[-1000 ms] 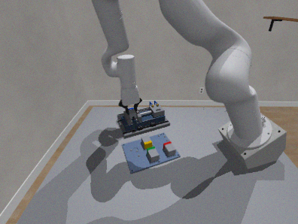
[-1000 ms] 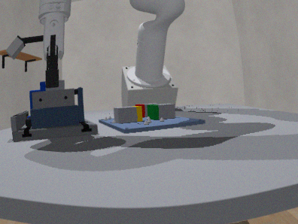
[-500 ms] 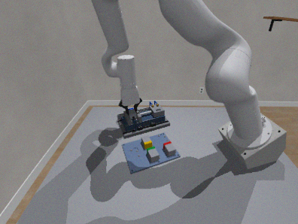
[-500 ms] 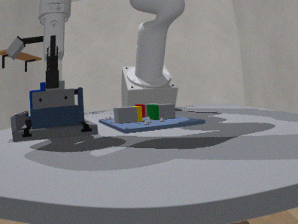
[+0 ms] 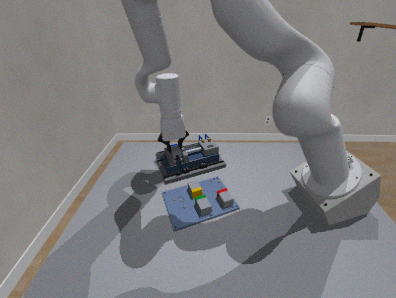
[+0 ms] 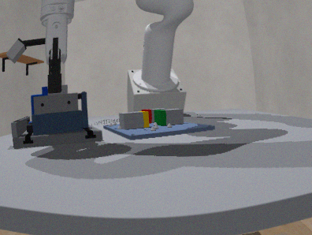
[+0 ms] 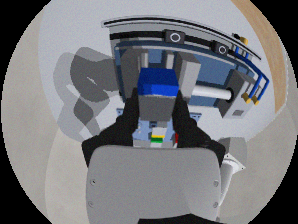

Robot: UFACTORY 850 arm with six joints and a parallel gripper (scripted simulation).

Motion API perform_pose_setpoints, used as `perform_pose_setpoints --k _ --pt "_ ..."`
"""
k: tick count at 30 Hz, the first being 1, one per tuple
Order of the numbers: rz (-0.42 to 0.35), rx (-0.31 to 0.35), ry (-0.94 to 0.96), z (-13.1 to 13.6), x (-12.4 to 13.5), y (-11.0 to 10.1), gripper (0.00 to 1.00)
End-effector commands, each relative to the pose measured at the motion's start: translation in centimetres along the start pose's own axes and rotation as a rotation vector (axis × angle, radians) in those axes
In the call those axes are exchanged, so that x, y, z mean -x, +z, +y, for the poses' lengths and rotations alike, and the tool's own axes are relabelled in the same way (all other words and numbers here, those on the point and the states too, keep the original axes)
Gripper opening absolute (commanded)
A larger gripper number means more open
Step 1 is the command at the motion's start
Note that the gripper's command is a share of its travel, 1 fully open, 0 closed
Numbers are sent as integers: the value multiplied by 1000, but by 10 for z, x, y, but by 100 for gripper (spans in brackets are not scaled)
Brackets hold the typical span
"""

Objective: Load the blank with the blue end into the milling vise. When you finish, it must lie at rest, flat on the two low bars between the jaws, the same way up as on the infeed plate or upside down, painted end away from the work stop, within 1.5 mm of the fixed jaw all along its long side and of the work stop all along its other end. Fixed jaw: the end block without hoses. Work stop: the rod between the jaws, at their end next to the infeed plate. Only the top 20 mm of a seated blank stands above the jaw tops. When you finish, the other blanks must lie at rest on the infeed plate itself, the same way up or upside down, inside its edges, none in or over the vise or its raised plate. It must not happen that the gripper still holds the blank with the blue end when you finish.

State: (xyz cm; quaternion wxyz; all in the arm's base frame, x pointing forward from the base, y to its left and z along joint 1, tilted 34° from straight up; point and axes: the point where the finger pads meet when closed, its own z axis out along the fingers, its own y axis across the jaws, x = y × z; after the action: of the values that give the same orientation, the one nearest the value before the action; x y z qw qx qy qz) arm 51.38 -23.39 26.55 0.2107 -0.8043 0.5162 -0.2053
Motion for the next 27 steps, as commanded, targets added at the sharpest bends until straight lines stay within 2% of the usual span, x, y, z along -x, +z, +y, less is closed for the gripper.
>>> perform_pose_setpoints --k 1,3,4,27 --pt "1 -1 0 -1 -1 0 0" --pt "1 -1 0 -1 -1 0 0" --pt "1 -1 0 -1 -1 0 100" --pt "1 -1 0 -1 -1 0 100"
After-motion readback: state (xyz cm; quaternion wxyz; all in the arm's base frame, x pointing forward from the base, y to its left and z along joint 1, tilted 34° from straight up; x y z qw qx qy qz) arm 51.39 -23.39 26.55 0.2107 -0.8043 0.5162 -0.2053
